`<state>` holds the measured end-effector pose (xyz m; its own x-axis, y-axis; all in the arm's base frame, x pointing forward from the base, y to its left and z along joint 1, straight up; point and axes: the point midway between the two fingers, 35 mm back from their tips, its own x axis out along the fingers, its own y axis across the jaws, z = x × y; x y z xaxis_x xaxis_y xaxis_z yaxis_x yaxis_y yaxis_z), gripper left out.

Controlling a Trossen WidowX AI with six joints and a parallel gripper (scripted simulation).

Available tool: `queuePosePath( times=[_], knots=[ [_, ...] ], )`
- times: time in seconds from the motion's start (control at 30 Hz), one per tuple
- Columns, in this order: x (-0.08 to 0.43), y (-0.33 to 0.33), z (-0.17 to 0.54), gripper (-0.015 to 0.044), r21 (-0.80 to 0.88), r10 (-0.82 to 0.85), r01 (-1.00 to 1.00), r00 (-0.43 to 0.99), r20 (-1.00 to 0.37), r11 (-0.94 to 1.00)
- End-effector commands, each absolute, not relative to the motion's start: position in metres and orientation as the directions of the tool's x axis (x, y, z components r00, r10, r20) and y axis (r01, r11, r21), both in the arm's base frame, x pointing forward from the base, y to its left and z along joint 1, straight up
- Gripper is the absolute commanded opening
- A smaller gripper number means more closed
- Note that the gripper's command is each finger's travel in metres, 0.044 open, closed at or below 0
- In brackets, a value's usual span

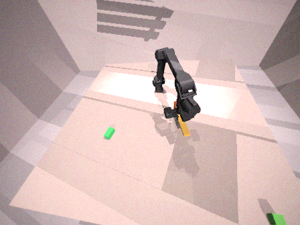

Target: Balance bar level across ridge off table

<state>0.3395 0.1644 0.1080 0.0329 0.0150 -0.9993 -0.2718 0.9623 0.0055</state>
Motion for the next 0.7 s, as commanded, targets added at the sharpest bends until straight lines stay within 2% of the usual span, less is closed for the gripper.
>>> queuePosePath(
  times=[0.0, 0.67],
  knots=[
    [0.3396, 0.1645, 0.1071, 0.0, 0.006, 0.016, -0.268, 0.032, -0.999, 0.963],
    [0.3393, 0.1643, 0.1054, 0.0, 0.006, 0.016, -0.268, 0.032, -0.999, 0.963]
  ],
)
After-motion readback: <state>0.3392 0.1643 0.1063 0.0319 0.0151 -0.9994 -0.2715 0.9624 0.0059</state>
